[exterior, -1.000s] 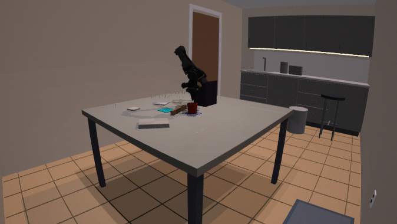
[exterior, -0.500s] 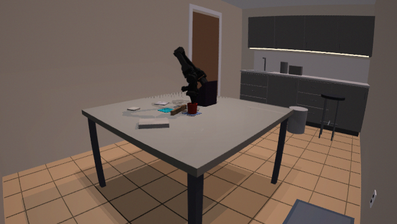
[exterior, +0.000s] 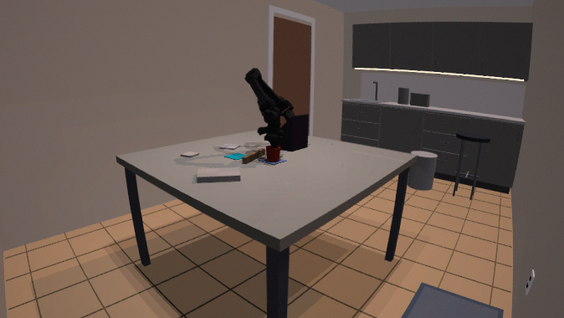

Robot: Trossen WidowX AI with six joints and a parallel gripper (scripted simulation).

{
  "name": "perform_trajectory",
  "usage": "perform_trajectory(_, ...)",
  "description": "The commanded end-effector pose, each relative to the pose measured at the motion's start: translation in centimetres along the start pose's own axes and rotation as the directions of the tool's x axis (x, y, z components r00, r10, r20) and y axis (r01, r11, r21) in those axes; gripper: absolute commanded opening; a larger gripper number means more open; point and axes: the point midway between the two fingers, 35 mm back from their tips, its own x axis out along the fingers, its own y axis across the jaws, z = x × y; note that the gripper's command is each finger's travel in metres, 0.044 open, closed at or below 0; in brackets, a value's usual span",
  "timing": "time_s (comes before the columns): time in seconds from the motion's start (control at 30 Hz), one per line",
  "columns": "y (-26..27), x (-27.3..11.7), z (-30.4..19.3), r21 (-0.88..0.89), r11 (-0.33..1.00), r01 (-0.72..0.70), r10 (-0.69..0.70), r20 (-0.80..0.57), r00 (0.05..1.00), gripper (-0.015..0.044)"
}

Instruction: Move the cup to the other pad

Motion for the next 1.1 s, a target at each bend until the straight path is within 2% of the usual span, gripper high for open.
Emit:
perform_trajectory(0.0, -0.3, 0.7, -0.1, -0.010, 1.000, 0.007, -0.007, 0.004, 1.000, 0.0148)
perform_trajectory(0.2, -0.3, 0.8, -0.1, -0.010, 1.000, 0.007, -0.007, 0.004, 1.000, 0.0148)
perform_trajectory(0.33, -0.2, 0.6, -0.1, -0.003, 1.000, 0.005, -0.005, 0.000, 1.000, 0.0043)
perform_trajectory(0.53, -0.2, 0.6, -0.1, -0.003, 1.000, 0.005, -0.005, 0.000, 1.000, 0.0003)
perform_trajectory(0.77, -0.2, 0.2, -0.1, -0.003, 1.000, 0.004, -0.004, 0.000, 1.000, 0.0000)
perform_trajectory(1.07, -0.2, -2.9, -0.2, -0.007, 1.000, 0.004, -0.004, -0.001, 1.000, 0.0000)
